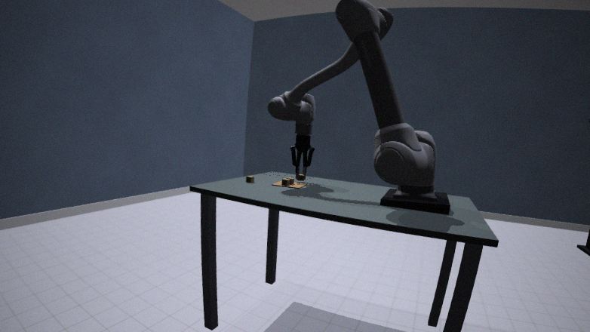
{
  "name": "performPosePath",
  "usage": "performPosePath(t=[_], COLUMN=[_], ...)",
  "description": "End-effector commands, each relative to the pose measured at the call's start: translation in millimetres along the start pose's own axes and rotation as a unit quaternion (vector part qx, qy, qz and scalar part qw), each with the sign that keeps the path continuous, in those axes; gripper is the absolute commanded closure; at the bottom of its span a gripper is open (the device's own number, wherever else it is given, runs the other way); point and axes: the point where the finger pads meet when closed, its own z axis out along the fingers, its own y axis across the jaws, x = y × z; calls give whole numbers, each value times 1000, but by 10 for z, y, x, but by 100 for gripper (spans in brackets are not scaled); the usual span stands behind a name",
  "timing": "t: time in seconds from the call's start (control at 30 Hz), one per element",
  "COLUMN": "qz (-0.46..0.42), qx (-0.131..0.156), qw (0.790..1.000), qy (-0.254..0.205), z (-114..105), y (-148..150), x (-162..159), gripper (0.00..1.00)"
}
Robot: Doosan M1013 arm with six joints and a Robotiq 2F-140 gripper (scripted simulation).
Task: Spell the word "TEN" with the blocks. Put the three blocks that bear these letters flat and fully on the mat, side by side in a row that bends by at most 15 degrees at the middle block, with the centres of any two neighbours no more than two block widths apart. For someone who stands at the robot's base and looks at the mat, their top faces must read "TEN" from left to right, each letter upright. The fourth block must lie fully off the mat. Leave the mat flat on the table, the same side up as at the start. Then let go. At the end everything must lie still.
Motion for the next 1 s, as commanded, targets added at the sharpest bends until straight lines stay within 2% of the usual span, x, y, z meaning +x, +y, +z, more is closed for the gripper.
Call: performPosePath(t=[0.0, 0.03, 0.23, 0.37, 0.97], qz=[-1, -1, -1, -1, -1], qx=[-1, -1, -1, -1, -1], qw=[1000, 1000, 1000, 1000, 1000], qy=[0, 0, 0, 0, 0], z=[-176, -176, -624, -815, -855], y=[9, 9, 9, 8, 8], x=[0, 0, 0, 0, 0], gripper=[84, 84, 84, 84, 84])
